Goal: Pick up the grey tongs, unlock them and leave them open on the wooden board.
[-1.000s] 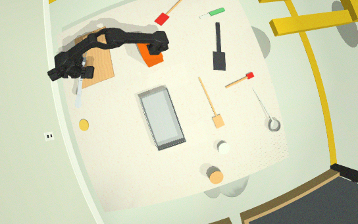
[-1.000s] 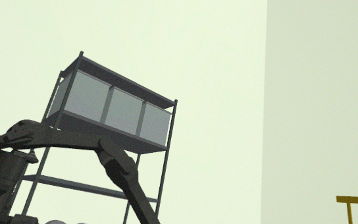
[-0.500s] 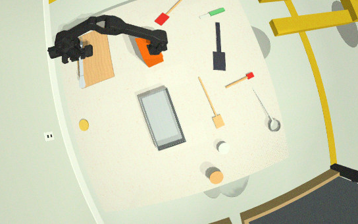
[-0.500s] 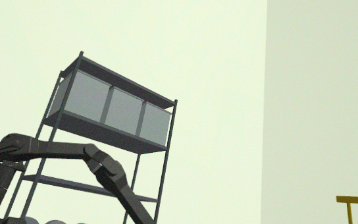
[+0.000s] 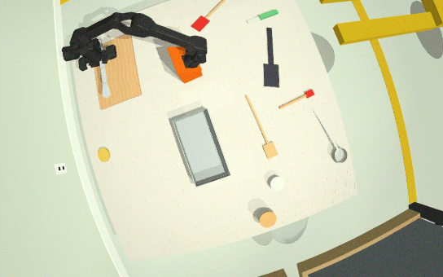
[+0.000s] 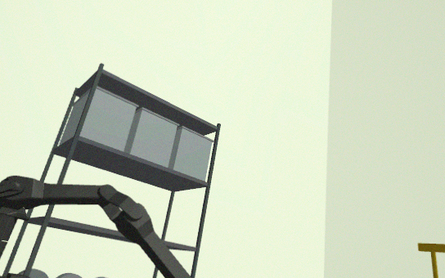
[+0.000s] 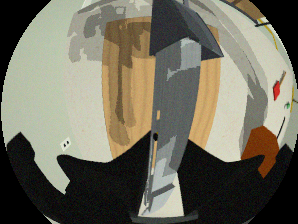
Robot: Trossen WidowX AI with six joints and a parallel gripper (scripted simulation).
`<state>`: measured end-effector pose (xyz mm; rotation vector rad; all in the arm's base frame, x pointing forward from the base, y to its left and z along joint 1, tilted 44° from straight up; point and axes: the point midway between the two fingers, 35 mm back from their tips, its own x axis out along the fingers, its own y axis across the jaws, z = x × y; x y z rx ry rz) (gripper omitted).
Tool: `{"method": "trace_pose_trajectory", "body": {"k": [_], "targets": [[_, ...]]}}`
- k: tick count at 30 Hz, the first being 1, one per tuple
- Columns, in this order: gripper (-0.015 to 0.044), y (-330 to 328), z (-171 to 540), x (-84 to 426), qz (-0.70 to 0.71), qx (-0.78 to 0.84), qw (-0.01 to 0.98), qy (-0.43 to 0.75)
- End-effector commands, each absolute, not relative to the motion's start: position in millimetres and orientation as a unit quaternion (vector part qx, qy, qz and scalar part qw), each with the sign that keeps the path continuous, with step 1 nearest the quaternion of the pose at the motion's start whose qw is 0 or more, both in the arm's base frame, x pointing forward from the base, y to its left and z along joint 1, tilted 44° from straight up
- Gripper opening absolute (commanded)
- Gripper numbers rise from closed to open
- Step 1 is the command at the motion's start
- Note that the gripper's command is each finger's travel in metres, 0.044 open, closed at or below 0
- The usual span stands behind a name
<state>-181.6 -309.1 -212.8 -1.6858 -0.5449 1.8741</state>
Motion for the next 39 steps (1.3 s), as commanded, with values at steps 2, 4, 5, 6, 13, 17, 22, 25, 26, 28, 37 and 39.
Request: {"method": "trace_pose_trajectory", "body": {"k": [2,4,5,6,13,17,22,25,26,28,37,39], "targets": [[-0.015,-311,-212,-181,0.711,-0.613,0.272,-0.213],[-0.015,-310,-211,-181,0.726,-0.59,0.269,-0.227],[-0.015,-310,-210,-180,0.736,-0.576,0.267,-0.234],[-0.015,-311,-209,-179,0.746,-0.561,0.264,-0.243],[-0.015,-317,-199,-174,0.815,-0.444,0.23,-0.293],[-0.015,-324,-191,-170,0.849,-0.374,0.202,-0.315],[-0.015,-337,-180,-162,0.885,-0.284,0.157,-0.333],[-0.015,-346,-173,-155,0.903,-0.23,0.125,-0.34],[-0.015,-349,-170,-153,0.909,-0.212,0.114,-0.342],[-0.015,-356,-165,-147,0.918,-0.175,0.09,-0.344],[-0.015,-361,-161,-142,0.924,-0.149,0.072,-0.344],[-0.015,-361,-161,-142,0.924,-0.149,0.072,-0.344]]}}
